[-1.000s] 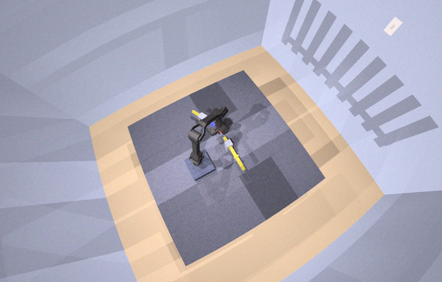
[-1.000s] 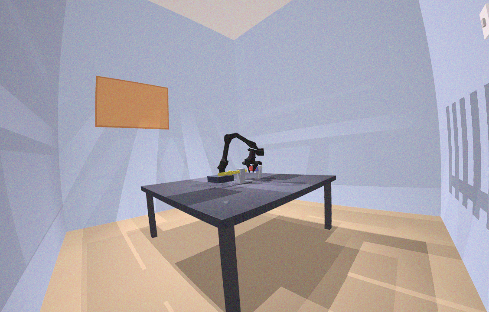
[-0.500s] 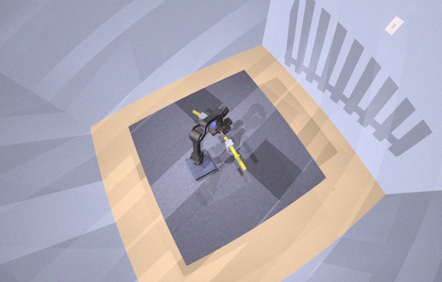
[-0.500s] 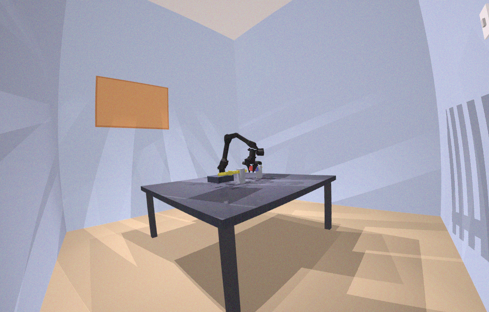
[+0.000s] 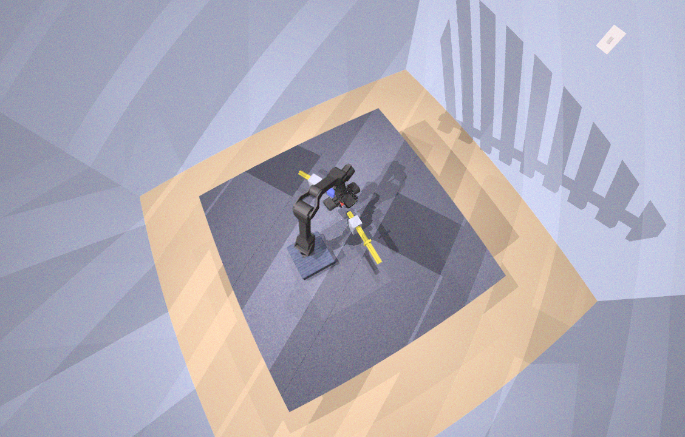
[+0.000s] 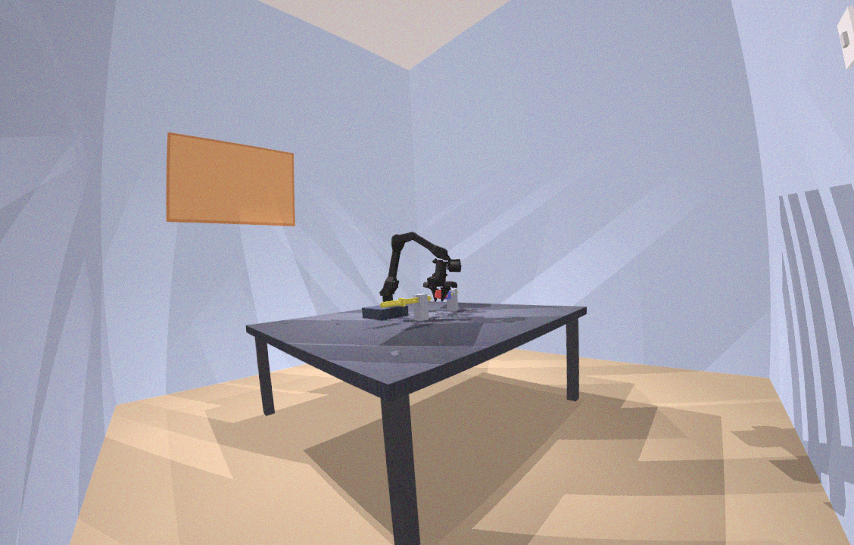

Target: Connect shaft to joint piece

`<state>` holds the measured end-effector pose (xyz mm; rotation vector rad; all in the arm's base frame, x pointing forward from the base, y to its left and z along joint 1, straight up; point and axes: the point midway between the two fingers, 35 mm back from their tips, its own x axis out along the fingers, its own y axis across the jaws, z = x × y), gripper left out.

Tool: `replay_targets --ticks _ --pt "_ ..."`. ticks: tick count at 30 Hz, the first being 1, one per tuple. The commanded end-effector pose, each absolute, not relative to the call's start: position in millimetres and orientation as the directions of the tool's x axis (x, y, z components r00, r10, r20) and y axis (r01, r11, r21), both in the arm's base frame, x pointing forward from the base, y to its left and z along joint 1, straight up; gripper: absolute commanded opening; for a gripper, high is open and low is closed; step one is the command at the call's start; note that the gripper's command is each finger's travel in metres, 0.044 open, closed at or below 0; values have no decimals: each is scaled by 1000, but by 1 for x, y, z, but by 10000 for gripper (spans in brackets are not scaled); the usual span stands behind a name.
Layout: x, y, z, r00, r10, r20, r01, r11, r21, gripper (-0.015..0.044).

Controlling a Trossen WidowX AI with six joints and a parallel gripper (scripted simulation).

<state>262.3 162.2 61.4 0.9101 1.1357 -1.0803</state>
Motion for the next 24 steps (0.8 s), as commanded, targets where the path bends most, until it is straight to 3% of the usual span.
replay_targets --ticks 1,15,17,22,24 --pt "262 163 61 73 -186 -980 968 249 25 182" --pt "262 163 61 73 -186 -980 968 249 25 182" --pt "262 162 61 73 -189 -979 969 247 25 147" --pt "262 162 61 73 -189 -979 969 247 25 147" --pt "262 162 61 73 -189 -979 969 247 25 94"
